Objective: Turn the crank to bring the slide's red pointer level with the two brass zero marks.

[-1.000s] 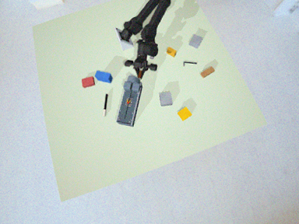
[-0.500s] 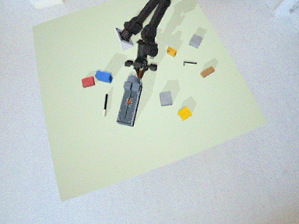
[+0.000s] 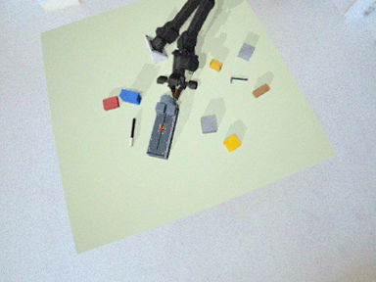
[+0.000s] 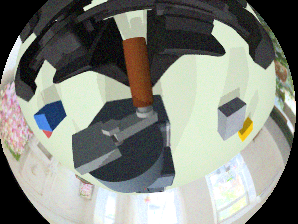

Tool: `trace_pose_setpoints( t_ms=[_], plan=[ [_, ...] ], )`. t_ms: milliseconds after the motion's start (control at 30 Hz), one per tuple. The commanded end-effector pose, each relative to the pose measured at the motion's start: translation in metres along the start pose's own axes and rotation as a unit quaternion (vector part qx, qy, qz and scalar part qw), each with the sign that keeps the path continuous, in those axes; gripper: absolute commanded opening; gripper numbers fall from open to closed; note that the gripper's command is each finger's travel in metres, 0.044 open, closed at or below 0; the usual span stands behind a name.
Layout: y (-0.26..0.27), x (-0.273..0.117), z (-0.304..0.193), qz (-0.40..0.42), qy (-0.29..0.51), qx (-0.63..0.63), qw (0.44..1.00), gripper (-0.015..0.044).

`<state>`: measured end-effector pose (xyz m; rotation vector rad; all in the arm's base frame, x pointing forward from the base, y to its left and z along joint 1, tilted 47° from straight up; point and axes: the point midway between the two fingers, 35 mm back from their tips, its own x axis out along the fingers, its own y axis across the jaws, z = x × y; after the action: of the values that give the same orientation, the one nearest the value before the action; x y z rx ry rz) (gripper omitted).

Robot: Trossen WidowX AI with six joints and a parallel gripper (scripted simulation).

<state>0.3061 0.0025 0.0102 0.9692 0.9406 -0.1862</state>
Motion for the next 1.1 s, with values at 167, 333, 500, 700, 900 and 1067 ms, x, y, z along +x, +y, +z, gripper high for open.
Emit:
trace_pose_setpoints(
  t_ms=[167, 333, 500, 700, 900, 1067],
  plan=[
    [0.0, 0.0, 0.0, 0.0, 0.0, 0.0, 1.0, 0.0],
    [0.0, 0.0, 0.0, 0.0, 0.0, 0.0, 1.0, 0.0079],
    [0.0, 0.0, 0.0, 0.0, 0.0, 0.0, 1.0, 0.021],
    [0.0, 0.0, 0.0, 0.0, 0.0, 0.0, 1.0, 0.0367],
    [0.0, -0.004, 0.005, 0.0, 0.0, 0.0, 1.0, 0.044],
    [0.0, -0.019, 0.022, -0.001, 0.0, -0.001, 1.0, 0.044]
  ],
)
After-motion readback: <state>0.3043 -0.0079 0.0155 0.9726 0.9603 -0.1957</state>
